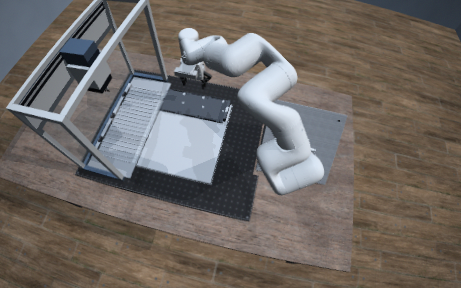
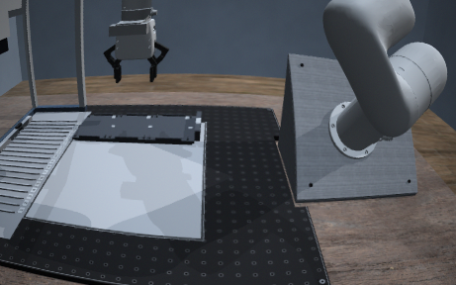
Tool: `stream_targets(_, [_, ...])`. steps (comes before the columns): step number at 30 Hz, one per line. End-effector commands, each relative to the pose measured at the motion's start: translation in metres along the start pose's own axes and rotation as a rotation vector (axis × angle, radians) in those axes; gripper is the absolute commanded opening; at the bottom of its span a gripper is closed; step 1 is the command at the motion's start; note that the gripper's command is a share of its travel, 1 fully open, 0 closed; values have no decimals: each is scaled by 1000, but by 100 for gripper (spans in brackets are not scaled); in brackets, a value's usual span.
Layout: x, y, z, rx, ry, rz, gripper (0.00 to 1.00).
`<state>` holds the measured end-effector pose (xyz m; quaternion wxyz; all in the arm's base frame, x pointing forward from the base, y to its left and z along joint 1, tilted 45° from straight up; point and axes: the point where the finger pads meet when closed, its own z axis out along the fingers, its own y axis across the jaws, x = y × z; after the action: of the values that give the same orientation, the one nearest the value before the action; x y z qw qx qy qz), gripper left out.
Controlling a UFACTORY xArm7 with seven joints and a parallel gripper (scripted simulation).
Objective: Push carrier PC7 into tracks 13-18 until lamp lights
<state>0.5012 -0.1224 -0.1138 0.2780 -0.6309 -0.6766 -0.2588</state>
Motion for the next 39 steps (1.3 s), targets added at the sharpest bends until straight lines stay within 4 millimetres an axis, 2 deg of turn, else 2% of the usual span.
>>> stream_targets(1, [-25,1,-3,-2,-1,1,100])
stream_targets(10, [-70,1,-3,-2,-2,1,100])
stream_targets(12, [-70,1,-3,-2,-2,1,100])
stream_targets(16, [-87,1,-3,-2,-2,1,100])
stream_targets(33, [-87,1,-3,-2,-2,1,100])
stream_targets(39, [-87,1,7,-2,-2,1,100])
